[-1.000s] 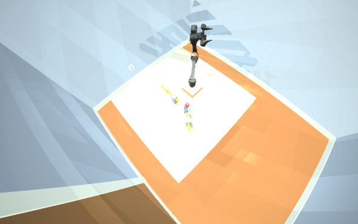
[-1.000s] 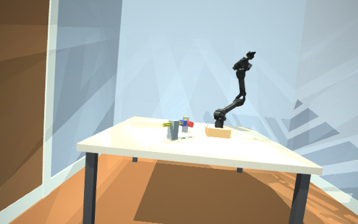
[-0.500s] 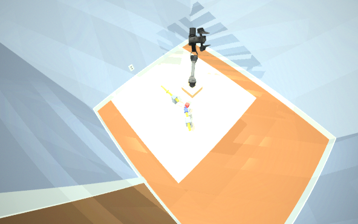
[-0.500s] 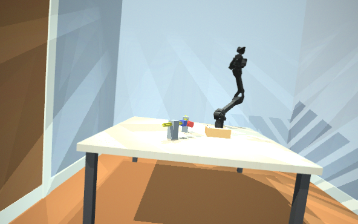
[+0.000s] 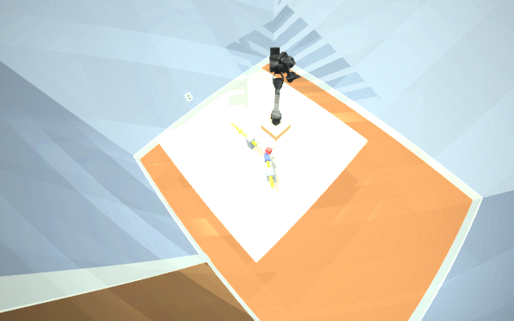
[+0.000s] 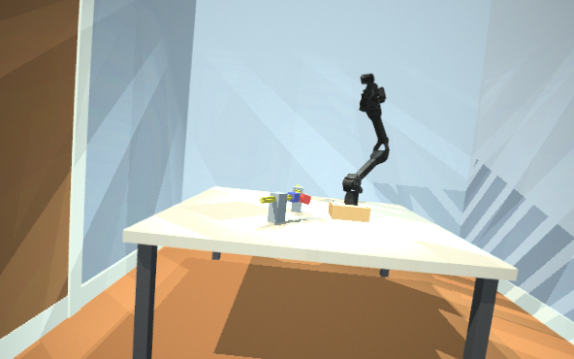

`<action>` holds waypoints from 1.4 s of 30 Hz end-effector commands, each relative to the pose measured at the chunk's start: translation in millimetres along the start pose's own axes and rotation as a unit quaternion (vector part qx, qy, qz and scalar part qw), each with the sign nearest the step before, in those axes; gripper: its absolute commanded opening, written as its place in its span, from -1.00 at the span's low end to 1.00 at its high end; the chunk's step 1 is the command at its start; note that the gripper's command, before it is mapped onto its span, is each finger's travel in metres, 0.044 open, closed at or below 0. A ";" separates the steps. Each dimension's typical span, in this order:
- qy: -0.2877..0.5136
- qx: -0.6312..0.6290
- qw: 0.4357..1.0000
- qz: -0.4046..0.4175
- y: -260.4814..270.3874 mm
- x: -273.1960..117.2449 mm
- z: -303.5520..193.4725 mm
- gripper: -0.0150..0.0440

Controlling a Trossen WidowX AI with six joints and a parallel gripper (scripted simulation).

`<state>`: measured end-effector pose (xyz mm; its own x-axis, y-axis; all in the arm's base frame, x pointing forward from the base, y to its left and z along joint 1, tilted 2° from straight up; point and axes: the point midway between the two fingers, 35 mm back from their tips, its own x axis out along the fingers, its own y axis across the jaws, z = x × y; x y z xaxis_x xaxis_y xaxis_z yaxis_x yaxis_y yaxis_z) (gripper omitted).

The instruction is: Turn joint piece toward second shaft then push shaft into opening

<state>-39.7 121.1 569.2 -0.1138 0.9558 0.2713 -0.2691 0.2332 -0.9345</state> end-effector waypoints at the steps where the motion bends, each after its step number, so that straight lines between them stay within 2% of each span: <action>1: 0.030 0.065 0.997 0.014 9.0 9.8 -25.4 1.00; 12: 0.109 0.218 0.969 0.043 36.2 27.6 -82.5 1.00; 21: 0.182 0.340 0.921 0.058 64.6 36.6 -127.4 1.00; 31: 0.270 0.462 0.842 0.066 103.1 39.7 -173.7 1.00; 42: 0.372 0.569 0.730 0.065 151.1 33.6 -217.3 1.00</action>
<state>115.1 223.7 407.1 0.2222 0.9163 -0.3332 -0.9745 0.1980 -0.1052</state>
